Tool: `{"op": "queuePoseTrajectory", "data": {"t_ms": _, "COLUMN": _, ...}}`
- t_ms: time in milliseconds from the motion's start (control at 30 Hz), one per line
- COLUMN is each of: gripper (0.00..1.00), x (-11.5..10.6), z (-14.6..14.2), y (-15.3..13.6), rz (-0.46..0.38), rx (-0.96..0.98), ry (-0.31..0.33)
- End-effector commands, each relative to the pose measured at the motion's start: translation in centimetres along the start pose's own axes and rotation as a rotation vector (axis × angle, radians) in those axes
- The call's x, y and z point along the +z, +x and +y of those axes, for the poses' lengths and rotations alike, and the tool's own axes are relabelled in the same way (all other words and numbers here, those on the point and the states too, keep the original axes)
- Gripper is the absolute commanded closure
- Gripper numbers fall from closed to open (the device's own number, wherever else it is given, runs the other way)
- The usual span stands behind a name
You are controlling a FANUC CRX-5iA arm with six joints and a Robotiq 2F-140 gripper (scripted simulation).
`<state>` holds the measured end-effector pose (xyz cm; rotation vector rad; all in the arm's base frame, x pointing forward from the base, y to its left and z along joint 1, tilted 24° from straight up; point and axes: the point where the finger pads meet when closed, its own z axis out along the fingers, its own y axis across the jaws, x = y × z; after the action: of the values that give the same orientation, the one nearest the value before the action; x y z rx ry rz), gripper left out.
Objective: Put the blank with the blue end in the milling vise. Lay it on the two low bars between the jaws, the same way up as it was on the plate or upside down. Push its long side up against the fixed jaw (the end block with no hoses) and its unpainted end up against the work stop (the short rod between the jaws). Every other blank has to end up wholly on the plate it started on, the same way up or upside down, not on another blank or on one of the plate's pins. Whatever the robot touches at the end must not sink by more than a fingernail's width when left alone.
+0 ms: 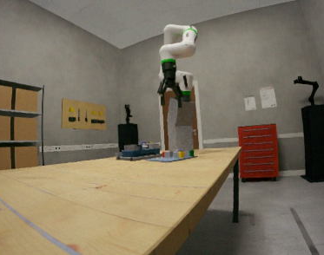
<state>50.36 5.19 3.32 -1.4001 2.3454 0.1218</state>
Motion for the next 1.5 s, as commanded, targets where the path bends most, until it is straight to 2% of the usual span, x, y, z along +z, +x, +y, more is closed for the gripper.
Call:
{"op": "queuePoseTrajectory", "data": {"t_ms": 0, "gripper": 0.0, "x": 0.2, "z": 1.8, "y": 0.4, "rz": 0.0, "rx": -0.001, "ry": 0.002}}
{"op": "queuePoseTrajectory", "data": {"t_ms": 100, "gripper": 0.0, "x": 0.2, "z": 1.3, "y": 0.3, "rz": -0.001, "rx": -0.001, "ry": 0.0}}
{"op": "queuePoseTrajectory", "data": {"t_ms": 567, "gripper": 0.0, "x": 0.7, "z": 4.8, "y": 1.1, "rz": 0.0, "rx": -0.001, "ry": 0.001}}
{"op": "queuePoseTrajectory", "data": {"t_ms": 1467, "gripper": 0.0, "x": 0.5, "z": 3.8, "y": 0.9, "rz": 0.0, "rx": -0.001, "ry": 0.001}}
